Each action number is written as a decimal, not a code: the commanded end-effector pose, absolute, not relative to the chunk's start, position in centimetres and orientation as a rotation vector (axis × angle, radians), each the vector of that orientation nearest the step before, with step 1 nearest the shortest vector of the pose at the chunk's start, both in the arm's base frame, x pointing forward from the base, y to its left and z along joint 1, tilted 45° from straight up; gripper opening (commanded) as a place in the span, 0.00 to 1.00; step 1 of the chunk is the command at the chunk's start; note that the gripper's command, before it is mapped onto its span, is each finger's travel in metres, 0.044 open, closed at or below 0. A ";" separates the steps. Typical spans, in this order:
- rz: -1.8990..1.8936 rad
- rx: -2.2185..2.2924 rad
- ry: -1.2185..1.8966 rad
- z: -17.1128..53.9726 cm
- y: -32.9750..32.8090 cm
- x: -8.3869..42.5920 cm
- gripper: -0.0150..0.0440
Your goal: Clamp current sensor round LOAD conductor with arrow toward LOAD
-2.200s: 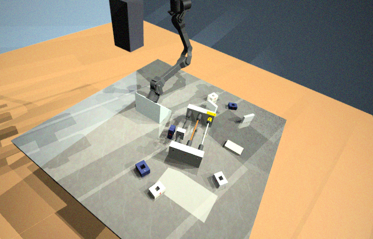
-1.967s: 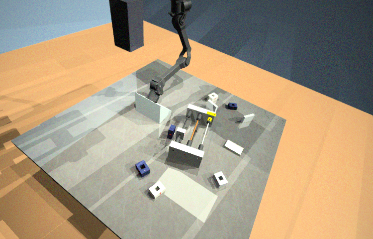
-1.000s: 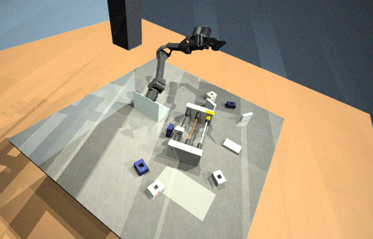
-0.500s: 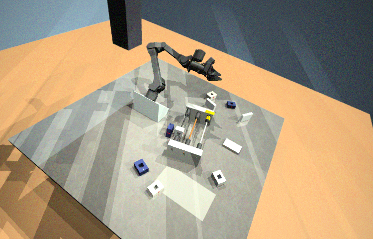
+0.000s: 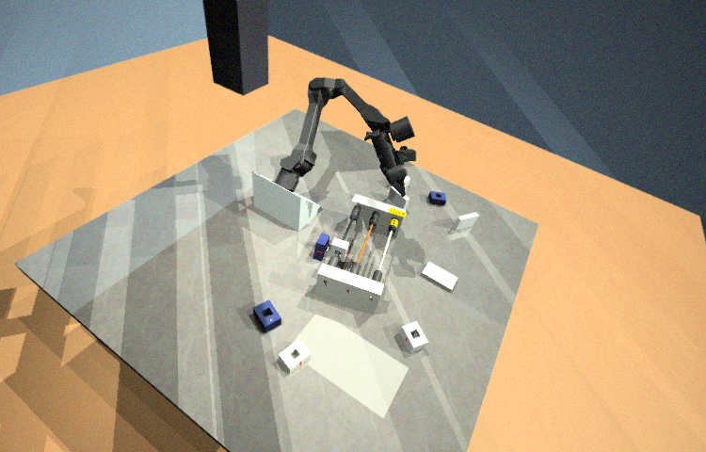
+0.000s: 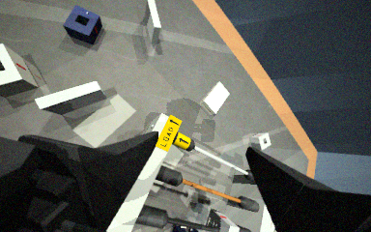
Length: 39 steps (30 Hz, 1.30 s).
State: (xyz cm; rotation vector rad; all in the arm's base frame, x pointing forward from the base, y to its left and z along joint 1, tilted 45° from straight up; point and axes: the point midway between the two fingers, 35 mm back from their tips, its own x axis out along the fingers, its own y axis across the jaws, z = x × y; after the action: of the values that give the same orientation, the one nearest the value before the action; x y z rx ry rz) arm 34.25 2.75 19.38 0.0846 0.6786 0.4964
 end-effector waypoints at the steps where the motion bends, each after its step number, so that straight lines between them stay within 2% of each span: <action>1: 0.710 0.329 0.863 17.4 3.3 33.3 1.00; 4: 0.774 0.443 0.903 17.3 3.3 33.1 1.00; 26: 0.770 0.442 0.908 17.0 3.2 33.1 1.00; 32: 0.686 0.409 1.076 8.9 -1.7 31.0 1.00; 39: 0.712 0.413 1.299 0.3 -5.5 24.4 1.00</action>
State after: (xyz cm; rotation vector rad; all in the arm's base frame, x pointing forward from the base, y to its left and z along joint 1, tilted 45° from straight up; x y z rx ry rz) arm 27.35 -4.51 3.13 0.4006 1.2179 0.6821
